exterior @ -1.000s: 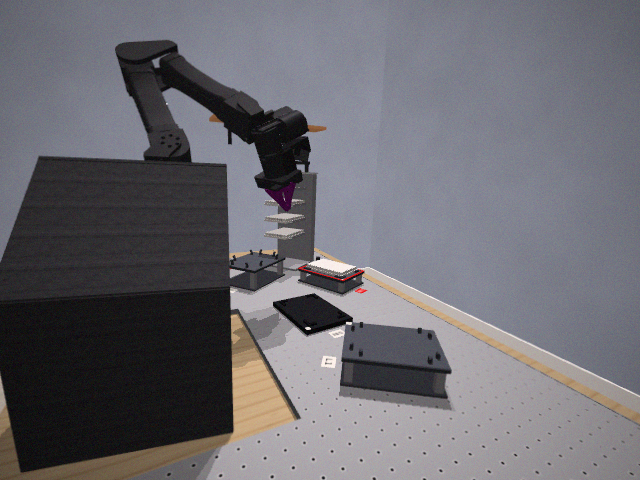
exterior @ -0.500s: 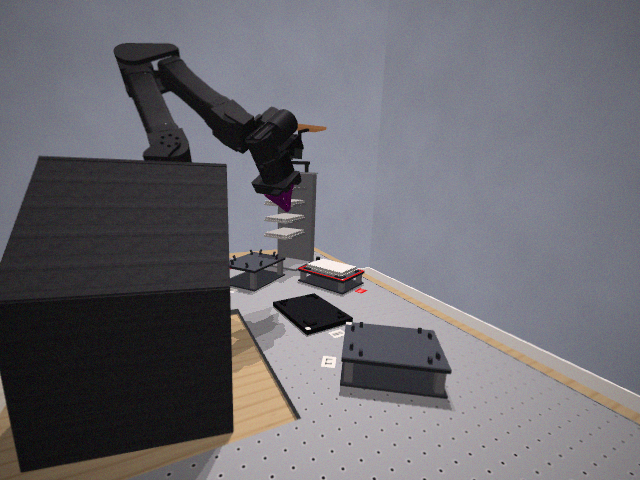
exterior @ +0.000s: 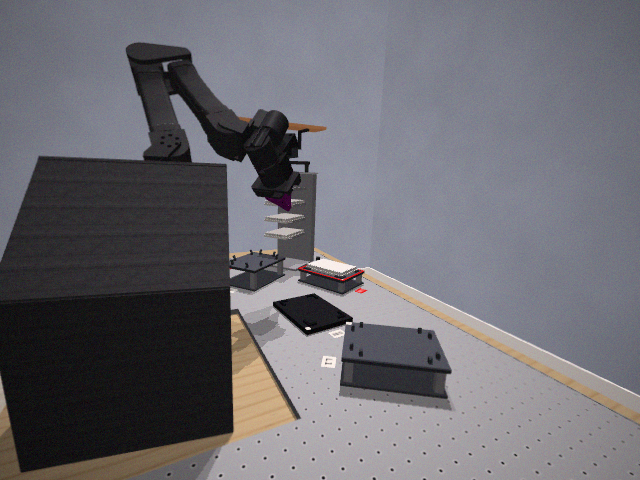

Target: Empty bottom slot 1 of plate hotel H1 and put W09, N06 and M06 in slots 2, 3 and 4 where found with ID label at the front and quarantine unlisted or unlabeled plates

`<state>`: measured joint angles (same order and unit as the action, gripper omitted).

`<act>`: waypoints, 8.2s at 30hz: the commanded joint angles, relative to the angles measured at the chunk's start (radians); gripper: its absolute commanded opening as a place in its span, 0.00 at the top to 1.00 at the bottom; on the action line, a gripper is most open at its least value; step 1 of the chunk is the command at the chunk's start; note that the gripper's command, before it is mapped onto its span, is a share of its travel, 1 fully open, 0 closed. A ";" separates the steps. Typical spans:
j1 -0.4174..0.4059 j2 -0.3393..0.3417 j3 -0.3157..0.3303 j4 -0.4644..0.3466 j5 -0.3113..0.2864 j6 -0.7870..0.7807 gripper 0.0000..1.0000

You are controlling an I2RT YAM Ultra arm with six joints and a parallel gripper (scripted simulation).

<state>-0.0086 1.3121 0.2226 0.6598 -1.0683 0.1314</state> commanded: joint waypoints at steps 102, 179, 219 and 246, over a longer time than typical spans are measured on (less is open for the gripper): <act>0.371 -0.834 0.342 -0.921 0.371 0.200 0.00; 0.611 -0.506 0.397 -0.627 0.599 0.263 0.00; 0.648 -0.393 0.439 -0.547 0.647 0.270 0.00; 0.648 -0.393 0.439 -0.547 0.647 0.270 0.00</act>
<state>0.6430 0.9096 0.6262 0.0917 -0.4335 0.3962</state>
